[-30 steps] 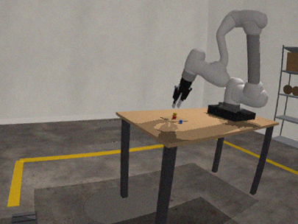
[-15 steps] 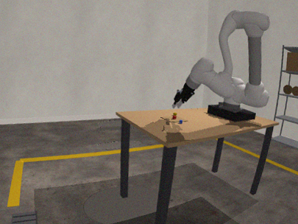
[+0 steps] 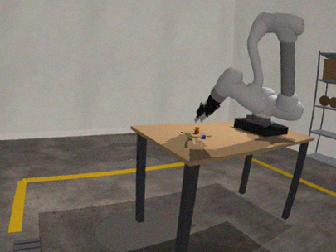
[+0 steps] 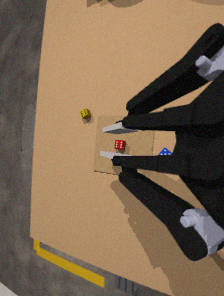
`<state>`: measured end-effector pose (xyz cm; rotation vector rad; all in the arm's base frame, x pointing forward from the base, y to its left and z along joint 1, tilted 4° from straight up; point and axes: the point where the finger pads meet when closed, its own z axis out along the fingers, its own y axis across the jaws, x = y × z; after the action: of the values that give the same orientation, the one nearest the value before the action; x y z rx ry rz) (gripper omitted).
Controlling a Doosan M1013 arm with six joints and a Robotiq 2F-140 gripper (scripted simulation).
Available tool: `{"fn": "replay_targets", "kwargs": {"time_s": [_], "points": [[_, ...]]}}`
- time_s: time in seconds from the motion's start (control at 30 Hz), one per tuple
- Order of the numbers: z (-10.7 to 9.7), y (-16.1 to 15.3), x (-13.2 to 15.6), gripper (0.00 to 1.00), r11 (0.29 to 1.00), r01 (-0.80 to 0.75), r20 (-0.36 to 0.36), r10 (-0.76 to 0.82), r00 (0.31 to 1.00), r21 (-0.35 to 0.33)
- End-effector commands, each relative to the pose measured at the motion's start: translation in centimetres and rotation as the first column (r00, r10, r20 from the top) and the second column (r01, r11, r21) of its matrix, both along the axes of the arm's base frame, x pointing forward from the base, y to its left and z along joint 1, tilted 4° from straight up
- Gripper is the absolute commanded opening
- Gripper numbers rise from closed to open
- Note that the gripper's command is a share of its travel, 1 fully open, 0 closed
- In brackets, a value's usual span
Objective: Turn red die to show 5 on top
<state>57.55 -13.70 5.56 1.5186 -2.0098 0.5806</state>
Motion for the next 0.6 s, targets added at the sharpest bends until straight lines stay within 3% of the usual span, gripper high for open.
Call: {"fn": "replay_targets", "kwargs": {"time_s": [0.0, 0.57], "points": [[0.0, 0.0, 0.0, 0.21, 1.000, 0.000, 0.000, 0.000, 1.000, 0.000], [-1.1, 0.1, 0.0, 0.21, 1.000, 0.000, 0.000, 0.000, 1.000, 0.000]]}}
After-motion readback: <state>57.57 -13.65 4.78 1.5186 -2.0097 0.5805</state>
